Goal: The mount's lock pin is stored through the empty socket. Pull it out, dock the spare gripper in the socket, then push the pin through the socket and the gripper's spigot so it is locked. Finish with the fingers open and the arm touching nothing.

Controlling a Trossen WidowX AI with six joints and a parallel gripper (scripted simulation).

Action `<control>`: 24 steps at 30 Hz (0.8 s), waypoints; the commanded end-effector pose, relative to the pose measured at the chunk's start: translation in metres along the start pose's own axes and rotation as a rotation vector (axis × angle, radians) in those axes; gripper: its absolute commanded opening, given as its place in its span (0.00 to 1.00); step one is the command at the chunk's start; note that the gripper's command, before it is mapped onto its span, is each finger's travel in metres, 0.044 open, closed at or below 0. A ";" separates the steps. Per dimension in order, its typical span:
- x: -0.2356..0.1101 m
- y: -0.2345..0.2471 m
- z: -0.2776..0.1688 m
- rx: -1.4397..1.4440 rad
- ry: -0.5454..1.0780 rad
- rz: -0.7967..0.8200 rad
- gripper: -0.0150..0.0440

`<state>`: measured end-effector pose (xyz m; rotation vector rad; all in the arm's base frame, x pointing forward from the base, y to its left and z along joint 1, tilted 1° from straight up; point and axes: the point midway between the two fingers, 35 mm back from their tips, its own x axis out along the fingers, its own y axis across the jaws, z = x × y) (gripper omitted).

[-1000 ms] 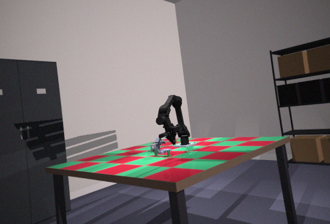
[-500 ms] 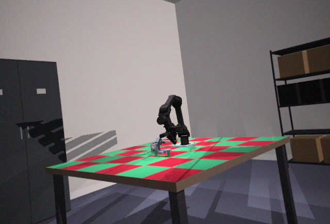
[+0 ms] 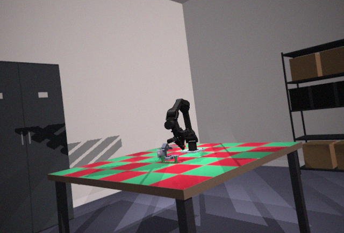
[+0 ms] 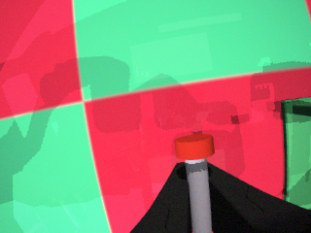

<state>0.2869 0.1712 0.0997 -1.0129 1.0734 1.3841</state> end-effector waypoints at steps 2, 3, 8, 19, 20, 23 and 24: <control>-0.003 -0.002 0.006 0.004 -0.009 -0.002 0.25; -0.003 -0.002 0.006 0.004 -0.009 -0.002 0.25; -0.003 -0.002 0.009 0.005 -0.008 0.002 0.25; -0.012 0.002 0.010 0.004 0.002 0.013 0.25; -0.014 0.003 0.010 0.004 0.005 0.017 0.25; -0.018 0.005 0.010 0.006 0.009 0.025 0.25; -0.019 0.006 0.010 0.007 0.010 0.028 0.25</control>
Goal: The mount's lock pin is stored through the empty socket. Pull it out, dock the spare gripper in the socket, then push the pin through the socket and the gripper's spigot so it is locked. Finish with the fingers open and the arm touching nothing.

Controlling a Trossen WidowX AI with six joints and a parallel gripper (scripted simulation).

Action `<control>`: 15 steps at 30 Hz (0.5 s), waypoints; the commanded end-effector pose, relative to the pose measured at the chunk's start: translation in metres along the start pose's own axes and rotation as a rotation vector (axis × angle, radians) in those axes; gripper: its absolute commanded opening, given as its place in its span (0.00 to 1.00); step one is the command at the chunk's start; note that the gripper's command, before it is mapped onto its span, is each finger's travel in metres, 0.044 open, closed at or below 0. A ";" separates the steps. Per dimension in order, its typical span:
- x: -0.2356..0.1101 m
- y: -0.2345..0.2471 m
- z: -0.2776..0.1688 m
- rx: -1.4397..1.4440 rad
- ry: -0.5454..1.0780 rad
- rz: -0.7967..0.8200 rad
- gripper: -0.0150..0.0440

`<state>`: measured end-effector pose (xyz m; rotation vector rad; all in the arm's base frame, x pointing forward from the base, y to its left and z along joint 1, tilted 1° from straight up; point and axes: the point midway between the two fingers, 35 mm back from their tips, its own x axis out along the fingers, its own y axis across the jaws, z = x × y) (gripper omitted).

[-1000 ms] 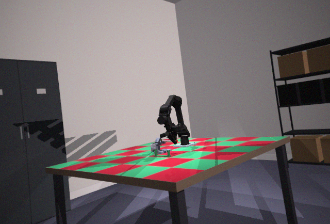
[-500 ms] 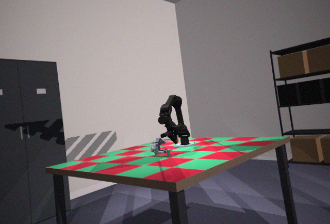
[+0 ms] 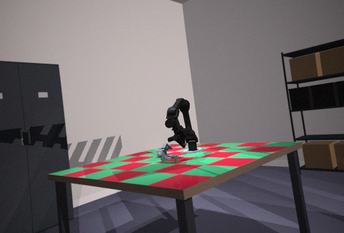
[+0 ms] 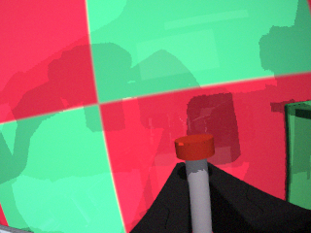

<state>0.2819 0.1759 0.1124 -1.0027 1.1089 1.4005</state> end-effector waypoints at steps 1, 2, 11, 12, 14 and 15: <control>-0.009 0.001 0.002 -0.001 -0.002 -0.004 0.25; -0.010 0.001 0.002 -0.001 -0.001 -0.002 0.25; -0.006 0.003 0.000 0.003 0.004 0.009 0.25; -0.007 0.003 0.001 0.003 0.004 0.009 0.25; -0.008 -0.001 0.003 0.002 0.004 0.009 0.25; -0.009 -0.003 0.004 0.002 0.004 0.009 0.25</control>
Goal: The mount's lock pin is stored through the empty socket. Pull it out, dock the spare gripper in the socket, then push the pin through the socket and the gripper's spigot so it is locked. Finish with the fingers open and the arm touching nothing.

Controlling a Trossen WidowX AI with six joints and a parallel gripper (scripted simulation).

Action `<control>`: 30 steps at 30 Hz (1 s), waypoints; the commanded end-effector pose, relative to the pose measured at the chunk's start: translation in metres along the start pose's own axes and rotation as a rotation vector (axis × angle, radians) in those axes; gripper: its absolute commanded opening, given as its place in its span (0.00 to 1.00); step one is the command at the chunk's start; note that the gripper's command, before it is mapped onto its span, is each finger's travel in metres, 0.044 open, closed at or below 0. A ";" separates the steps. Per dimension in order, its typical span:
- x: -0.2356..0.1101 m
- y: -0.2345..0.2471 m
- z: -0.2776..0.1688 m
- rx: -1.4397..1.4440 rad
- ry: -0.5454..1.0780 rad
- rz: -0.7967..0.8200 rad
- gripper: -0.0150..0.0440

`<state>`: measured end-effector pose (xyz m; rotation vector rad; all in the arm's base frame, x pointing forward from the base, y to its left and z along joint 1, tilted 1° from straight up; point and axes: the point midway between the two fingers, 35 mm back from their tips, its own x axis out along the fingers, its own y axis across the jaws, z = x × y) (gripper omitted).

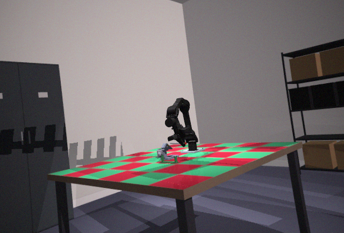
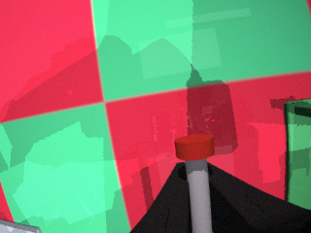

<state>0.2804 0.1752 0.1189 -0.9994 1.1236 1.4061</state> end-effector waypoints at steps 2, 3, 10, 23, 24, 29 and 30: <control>-0.004 -0.010 0.007 -0.002 -0.002 -0.004 0.25; -0.005 -0.013 0.008 -0.002 -0.002 -0.005 0.25; -0.011 -0.030 0.018 -0.003 -0.003 -0.006 0.25; -0.017 -0.059 0.036 -0.006 -0.004 -0.009 0.25; -0.017 -0.061 0.037 -0.006 -0.004 -0.009 0.25; -0.018 -0.071 0.043 -0.006 -0.005 -0.011 0.25; -0.018 -0.073 0.044 -0.006 -0.005 -0.012 0.25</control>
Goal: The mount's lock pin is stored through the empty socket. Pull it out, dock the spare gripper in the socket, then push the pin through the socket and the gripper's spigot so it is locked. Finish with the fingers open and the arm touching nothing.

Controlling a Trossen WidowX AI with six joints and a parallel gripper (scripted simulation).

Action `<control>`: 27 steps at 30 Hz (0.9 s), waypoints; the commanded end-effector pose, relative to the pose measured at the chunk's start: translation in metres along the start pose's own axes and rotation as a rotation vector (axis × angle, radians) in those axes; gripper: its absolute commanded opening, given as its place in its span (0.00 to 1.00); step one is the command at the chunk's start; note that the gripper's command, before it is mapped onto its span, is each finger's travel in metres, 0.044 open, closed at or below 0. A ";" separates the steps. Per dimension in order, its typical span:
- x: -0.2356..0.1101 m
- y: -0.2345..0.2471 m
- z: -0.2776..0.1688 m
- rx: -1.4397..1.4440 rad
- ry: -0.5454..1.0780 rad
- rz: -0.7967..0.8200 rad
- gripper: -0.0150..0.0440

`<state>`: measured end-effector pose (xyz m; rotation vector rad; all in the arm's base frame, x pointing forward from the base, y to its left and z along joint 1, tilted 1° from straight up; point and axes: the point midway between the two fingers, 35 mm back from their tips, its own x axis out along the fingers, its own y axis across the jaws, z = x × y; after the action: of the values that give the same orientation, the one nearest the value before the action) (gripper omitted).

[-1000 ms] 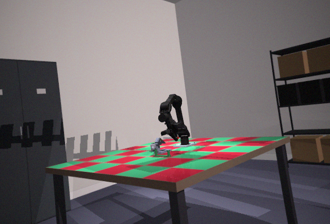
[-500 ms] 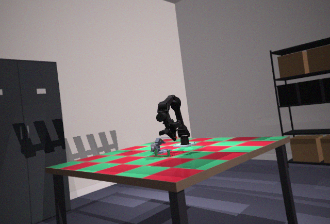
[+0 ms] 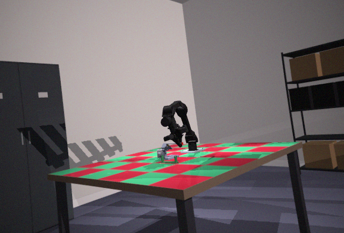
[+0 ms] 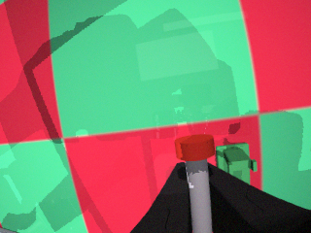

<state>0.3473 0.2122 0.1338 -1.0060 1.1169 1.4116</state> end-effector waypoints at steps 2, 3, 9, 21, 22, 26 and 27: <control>-0.003 -0.012 0.007 0.004 -0.004 -0.012 0.25; -0.003 -0.014 0.008 0.003 -0.004 -0.012 0.25; -0.003 -0.024 0.014 0.002 -0.005 -0.012 0.25; 0.003 -0.034 0.018 0.000 -0.004 -0.008 0.25; 0.005 -0.034 0.018 0.000 -0.004 -0.008 0.25; 0.011 -0.035 0.017 0.001 -0.002 -0.005 0.25; 0.011 -0.035 0.017 0.000 -0.003 -0.006 0.25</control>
<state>0.3816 0.2324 0.1280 -1.0117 1.1006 1.4080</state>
